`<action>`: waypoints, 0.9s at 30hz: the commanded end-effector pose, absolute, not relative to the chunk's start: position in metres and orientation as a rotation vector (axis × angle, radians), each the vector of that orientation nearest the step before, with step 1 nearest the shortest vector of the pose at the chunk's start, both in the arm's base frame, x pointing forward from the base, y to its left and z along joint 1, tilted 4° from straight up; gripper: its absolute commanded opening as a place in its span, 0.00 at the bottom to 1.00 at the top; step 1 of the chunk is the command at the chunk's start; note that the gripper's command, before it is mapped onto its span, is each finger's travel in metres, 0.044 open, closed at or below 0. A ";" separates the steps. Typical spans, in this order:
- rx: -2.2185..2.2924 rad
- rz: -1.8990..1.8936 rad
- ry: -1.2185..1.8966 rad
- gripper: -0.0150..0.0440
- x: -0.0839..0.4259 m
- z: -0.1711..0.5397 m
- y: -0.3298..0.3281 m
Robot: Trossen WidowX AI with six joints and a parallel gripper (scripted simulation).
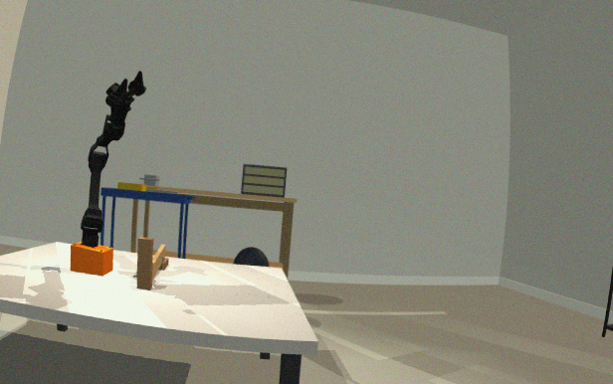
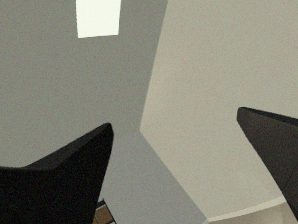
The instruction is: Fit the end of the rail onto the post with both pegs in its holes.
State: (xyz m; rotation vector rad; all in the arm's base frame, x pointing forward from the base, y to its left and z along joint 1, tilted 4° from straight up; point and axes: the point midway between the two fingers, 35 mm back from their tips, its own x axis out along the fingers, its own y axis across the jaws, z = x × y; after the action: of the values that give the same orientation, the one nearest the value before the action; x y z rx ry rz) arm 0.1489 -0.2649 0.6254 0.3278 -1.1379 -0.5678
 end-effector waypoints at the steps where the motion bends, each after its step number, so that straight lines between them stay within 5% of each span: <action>1: 0.319 -0.666 -0.899 1.00 0.202 0.578 -0.287; 15: -0.016 -0.646 0.002 1.00 0.353 0.396 -0.258; 27: -0.503 -0.169 0.663 1.00 0.399 0.227 -0.150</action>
State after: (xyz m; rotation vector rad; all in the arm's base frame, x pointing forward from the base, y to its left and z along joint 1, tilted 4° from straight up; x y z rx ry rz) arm 0.3972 -0.1803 0.2714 -0.3814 0.5161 -0.3239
